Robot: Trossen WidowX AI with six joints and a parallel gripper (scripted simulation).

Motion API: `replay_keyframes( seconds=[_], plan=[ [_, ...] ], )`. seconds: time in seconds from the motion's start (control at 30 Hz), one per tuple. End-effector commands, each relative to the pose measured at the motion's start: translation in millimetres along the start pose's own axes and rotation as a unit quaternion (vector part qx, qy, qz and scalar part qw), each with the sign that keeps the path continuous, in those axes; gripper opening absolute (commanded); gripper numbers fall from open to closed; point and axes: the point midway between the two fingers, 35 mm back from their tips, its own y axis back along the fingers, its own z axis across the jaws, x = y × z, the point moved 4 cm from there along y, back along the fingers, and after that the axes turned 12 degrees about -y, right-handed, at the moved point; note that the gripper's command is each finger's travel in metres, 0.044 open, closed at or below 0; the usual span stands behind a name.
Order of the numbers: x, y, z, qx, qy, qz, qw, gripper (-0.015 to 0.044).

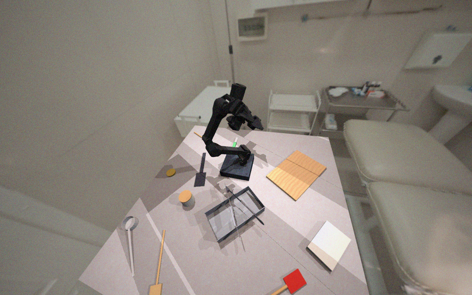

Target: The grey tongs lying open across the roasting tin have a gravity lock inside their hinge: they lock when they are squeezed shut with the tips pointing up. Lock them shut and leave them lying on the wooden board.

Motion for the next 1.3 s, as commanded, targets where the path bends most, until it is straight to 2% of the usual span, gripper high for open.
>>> replay_keyframes(
  seconds=[0.0,0.17,0.37,0.63,1.0,1.27],
  plan=[
    [0.0,0.0,0.0,0.000,0.000,0.000,1.000,0.0426],
    [6.2,0.6,-13.7,-0.003,0.033,-0.029,0.999,0.0440],
    [12.5,-13.5,-46.4,-0.006,0.103,-0.114,0.988,0.0440],
    [-5.1,-59.8,-82.3,0.016,0.146,-0.254,0.956,0.0440],
    [-92.0,-132.4,-97.7,0.074,0.094,-0.460,0.880,0.0440],
    [-187.8,-153.0,-85.0,0.115,-0.022,-0.586,0.802,0.0440]
  ],
)
